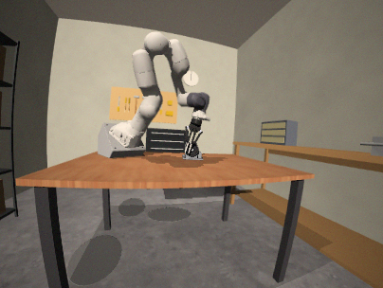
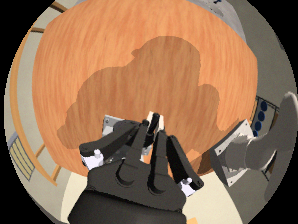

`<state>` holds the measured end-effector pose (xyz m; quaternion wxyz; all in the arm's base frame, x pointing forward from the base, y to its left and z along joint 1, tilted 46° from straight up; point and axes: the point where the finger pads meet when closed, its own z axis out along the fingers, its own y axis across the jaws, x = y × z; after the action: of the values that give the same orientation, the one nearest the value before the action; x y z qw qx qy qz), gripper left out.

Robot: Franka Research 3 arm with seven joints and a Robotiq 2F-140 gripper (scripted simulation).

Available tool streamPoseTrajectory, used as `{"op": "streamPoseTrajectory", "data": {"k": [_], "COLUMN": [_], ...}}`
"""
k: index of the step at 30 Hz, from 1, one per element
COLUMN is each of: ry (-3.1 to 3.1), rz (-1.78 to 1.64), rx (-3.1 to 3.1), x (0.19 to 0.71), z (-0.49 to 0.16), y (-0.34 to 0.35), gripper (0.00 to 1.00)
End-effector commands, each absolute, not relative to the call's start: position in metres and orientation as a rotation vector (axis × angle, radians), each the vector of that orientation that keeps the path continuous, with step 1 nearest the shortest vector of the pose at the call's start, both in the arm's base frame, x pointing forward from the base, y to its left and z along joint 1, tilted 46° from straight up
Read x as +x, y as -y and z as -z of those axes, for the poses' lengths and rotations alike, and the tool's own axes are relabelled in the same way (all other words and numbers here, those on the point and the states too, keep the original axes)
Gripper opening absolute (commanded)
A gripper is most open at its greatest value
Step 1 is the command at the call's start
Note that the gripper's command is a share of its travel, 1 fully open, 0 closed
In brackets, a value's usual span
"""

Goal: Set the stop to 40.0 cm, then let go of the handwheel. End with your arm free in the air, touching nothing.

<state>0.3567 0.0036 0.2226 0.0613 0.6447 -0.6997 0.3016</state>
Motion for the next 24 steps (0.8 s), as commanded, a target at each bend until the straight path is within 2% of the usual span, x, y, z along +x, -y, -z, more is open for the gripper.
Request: {"op": "streamPoseTrajectory", "data": {"k": [1, 24], "ry": [2.113, 2.113], "rz": [-0.897, -0.897], "rx": [1.947, 1.947], "x": [0.352, 0.348], "z": [-0.222, -0.235], "y": [-0.005, -0.012], "gripper": [0.04, 0.04]}}
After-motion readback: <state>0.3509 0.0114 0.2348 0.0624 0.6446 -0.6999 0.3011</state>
